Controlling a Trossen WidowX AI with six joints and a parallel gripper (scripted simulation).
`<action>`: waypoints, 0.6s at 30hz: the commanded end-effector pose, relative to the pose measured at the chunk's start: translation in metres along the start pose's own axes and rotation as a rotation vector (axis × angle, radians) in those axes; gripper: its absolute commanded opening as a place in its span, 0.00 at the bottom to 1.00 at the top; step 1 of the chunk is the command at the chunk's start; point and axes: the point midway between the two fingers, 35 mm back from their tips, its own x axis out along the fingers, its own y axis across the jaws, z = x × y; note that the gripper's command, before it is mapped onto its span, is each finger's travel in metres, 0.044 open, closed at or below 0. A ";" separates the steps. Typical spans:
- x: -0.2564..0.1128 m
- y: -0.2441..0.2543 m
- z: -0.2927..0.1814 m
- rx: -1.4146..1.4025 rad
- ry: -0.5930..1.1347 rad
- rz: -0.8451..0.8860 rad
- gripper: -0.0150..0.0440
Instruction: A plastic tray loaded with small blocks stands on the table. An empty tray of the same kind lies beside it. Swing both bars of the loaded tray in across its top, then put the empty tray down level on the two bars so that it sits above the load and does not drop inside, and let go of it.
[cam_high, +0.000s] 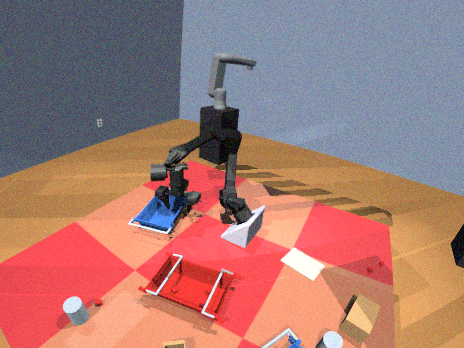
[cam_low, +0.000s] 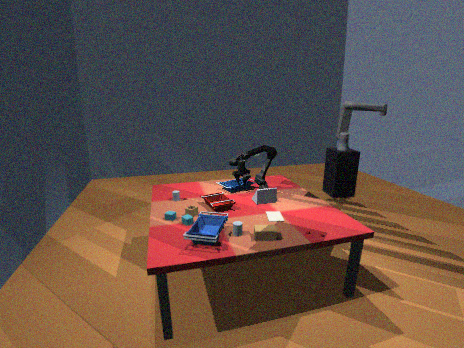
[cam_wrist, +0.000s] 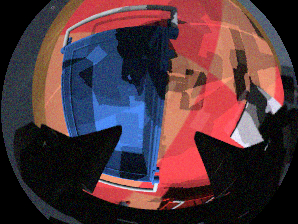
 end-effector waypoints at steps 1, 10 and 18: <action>0.009 0.000 -0.001 -0.004 0.005 -0.002 1.00; 0.033 0.000 0.001 -0.006 0.003 0.004 1.00; 0.050 0.000 0.005 -0.010 -0.001 0.014 1.00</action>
